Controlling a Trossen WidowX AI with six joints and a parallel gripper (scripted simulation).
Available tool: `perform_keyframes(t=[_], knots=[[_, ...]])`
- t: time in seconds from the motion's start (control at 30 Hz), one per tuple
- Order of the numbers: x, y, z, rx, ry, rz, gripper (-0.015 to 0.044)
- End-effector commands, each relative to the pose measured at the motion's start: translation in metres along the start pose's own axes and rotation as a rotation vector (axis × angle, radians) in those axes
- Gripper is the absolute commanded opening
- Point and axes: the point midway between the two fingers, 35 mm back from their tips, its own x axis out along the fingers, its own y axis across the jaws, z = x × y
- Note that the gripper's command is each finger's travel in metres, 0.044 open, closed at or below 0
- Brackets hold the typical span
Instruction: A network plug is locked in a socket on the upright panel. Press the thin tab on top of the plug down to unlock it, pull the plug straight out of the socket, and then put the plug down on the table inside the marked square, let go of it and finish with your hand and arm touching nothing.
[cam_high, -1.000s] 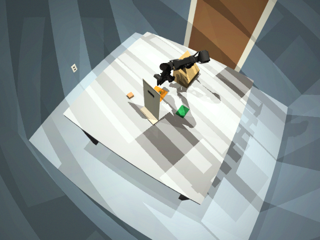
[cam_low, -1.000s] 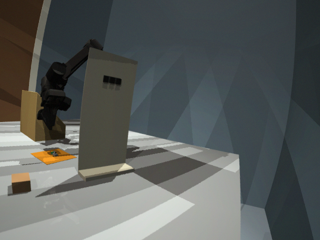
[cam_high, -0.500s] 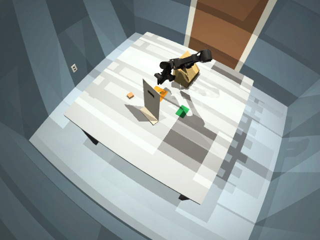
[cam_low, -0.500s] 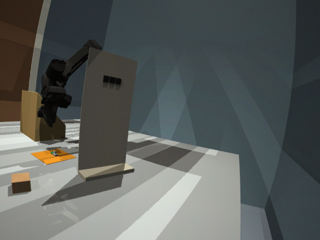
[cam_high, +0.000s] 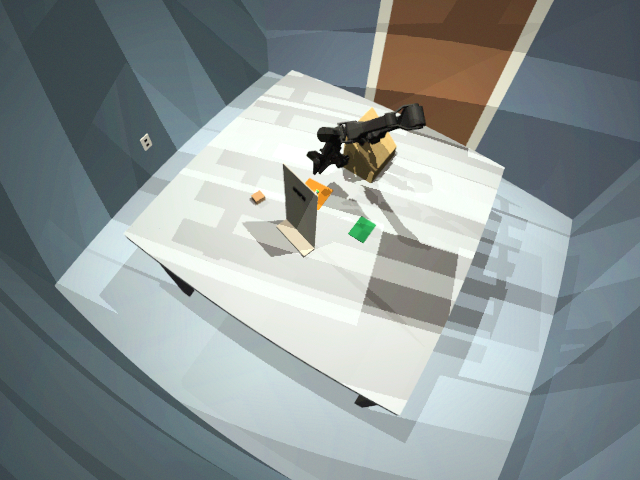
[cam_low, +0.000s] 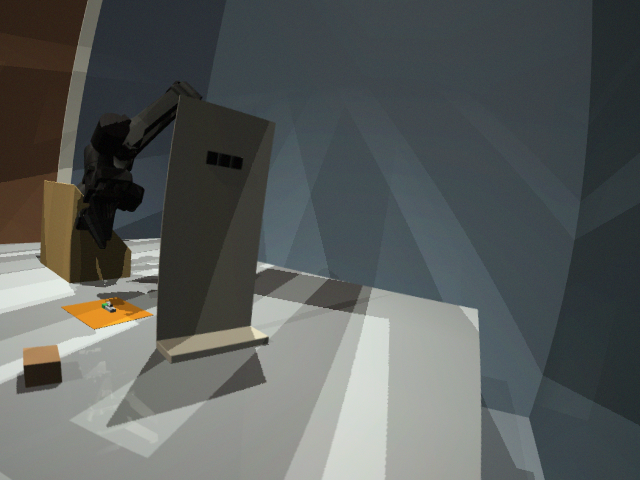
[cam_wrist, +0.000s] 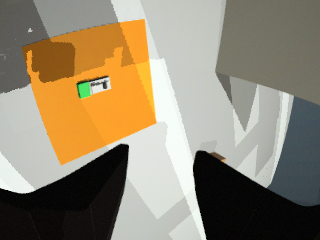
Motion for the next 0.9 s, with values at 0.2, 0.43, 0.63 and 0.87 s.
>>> perform_keyframes(t=[0.2,0.43,0.63,0.87], knots=[[-0.011,-0.015,-0.005,-0.003,0.007,0.003,0.0156],[-0.025,-0.028,-0.007,-0.006,0.009,0.004,0.0156],[-0.039,-0.038,-0.007,-0.007,0.009,0.003,0.0156],[-0.058,-0.049,-0.006,-0.008,0.006,0.000,0.0156]])
